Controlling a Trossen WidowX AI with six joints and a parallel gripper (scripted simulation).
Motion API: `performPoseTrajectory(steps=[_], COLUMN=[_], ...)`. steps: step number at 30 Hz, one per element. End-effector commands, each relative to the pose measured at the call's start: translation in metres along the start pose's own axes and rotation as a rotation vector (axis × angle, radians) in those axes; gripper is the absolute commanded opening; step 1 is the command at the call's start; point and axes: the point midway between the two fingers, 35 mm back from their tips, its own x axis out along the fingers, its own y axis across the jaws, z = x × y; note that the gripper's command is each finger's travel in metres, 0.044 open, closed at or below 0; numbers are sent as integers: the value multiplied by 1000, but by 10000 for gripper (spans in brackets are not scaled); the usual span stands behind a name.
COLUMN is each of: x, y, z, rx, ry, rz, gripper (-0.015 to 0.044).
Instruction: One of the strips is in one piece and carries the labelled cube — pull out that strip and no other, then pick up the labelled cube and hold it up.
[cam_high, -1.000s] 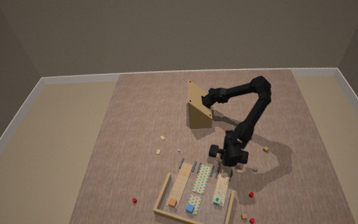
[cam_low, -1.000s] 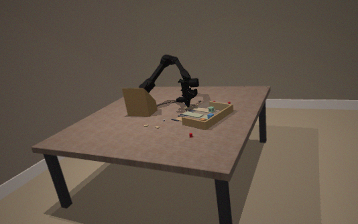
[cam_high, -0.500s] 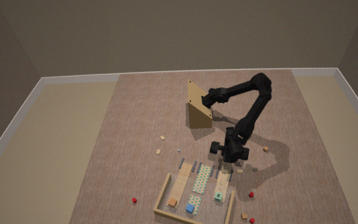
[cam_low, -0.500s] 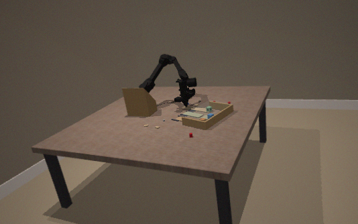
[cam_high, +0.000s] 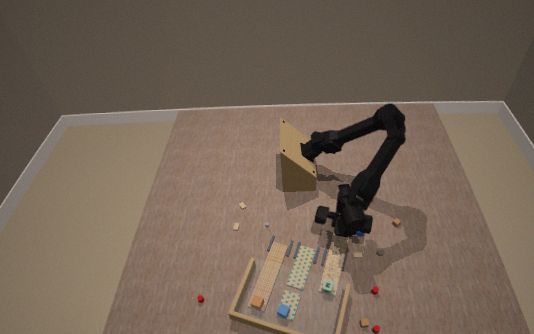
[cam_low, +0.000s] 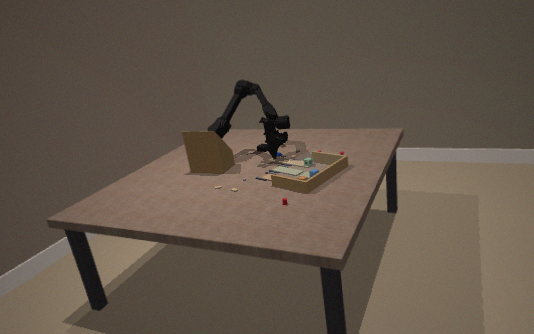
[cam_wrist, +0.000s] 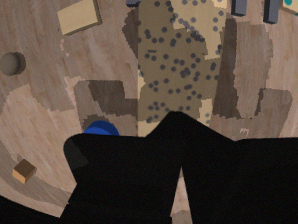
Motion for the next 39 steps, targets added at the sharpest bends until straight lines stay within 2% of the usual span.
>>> performPoseTrajectory(steps=[1, 39], x=[5, 4], y=[0, 0], z=[-16, -67], rx=[4, 7], ry=[29, 31], rz=[-4, -4], gripper=[0, 0])
